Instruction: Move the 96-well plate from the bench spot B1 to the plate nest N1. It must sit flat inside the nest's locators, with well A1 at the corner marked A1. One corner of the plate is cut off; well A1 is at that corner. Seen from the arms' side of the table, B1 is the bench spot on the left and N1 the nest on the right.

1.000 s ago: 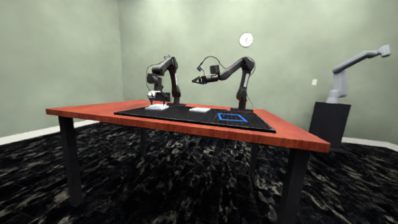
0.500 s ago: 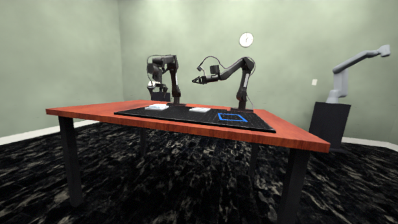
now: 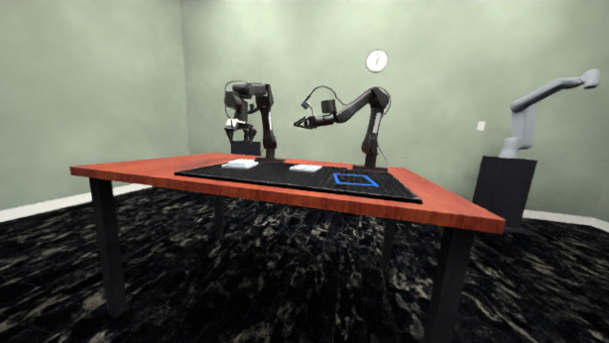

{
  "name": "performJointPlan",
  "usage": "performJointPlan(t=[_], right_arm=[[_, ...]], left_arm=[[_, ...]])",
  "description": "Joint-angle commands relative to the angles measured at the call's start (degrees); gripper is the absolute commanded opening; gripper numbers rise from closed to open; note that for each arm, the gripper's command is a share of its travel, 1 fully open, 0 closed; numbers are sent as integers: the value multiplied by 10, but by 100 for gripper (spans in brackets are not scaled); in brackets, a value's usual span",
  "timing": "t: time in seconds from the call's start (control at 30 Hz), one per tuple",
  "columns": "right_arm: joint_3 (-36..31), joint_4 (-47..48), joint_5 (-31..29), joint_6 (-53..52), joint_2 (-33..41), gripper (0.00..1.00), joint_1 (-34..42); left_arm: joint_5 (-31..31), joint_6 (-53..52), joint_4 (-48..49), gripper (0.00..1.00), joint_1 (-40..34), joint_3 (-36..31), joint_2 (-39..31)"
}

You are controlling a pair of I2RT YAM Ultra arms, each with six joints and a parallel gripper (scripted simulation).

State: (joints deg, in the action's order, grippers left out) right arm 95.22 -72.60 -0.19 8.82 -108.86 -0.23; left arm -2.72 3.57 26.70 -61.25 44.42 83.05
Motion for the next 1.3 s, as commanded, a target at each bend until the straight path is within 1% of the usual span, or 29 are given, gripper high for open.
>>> performJointPlan(t=[0.0,0.17,0.33,0.4,0.43,0.63,0.73,0.9,1.07,1.27], right_arm=[[-35,81,15,-13,54,100,-7],[-162,200,25,-30,160,100,-11],[-269,307,29,-47,248,100,-12],[-269,307,29,-47,248,100,-12],[-299,342,29,-53,270,100,-12],[-424,471,24,-76,366,100,-9],[-472,519,18,-85,401,100,-5],[-527,572,13,-93,434,100,-1],[-543,576,11,-94,440,100,0],[-538,577,10,-92,440,100,1]], left_arm=[[3,1,7,100,-3,4,-2],[3,1,7,100,-3,4,-2],[3,1,7,100,-3,4,-2],[3,1,7,100,-3,4,-2],[3,1,7,100,-3,4,-2],[3,1,7,100,-3,4,-2],[3,1,7,100,-3,4,-2],[3,1,7,100,-3,4,-2],[3,1,7,100,-3,4,-2],[3,1,7,100,-3,4,-2]])
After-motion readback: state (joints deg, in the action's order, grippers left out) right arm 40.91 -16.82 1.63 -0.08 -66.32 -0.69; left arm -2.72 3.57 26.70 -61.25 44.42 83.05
